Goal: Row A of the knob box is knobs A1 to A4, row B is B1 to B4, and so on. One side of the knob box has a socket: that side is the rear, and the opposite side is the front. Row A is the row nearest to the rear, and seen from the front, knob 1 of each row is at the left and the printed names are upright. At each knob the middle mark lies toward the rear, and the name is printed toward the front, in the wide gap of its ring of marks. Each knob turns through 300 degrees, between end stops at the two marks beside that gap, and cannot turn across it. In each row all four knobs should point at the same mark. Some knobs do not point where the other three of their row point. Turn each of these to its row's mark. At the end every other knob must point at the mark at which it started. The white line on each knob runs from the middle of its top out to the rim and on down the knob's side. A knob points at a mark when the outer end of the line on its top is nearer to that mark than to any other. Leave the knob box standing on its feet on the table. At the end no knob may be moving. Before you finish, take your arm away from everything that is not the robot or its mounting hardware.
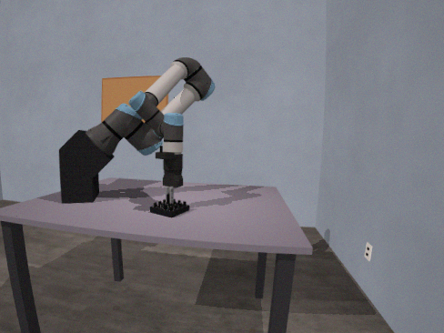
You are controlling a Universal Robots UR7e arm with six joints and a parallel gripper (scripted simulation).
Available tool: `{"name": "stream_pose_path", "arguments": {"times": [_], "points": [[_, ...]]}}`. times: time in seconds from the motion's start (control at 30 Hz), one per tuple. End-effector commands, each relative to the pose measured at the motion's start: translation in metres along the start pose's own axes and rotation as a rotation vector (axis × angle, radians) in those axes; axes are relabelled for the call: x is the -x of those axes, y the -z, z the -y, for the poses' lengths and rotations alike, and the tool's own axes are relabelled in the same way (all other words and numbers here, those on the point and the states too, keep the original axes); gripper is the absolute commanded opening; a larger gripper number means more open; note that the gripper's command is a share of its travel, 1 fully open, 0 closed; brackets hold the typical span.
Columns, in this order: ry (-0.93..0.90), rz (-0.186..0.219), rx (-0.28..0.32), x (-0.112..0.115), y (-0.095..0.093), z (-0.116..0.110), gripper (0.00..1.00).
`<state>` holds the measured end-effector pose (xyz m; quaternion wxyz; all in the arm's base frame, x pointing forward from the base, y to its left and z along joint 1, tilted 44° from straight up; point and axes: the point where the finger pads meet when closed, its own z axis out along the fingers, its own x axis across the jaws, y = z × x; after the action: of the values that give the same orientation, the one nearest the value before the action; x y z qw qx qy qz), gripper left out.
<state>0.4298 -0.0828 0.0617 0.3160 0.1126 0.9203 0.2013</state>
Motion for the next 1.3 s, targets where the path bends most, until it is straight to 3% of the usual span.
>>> {"name": "stream_pose_path", "arguments": {"times": [0.0,1.27], "points": [[0.051,0.001,0.001,0.0002,0.0002,0.0001,0.3],[0.68,0.001,0.0,0.0002,0.0002,0.0001,0.3]]}}
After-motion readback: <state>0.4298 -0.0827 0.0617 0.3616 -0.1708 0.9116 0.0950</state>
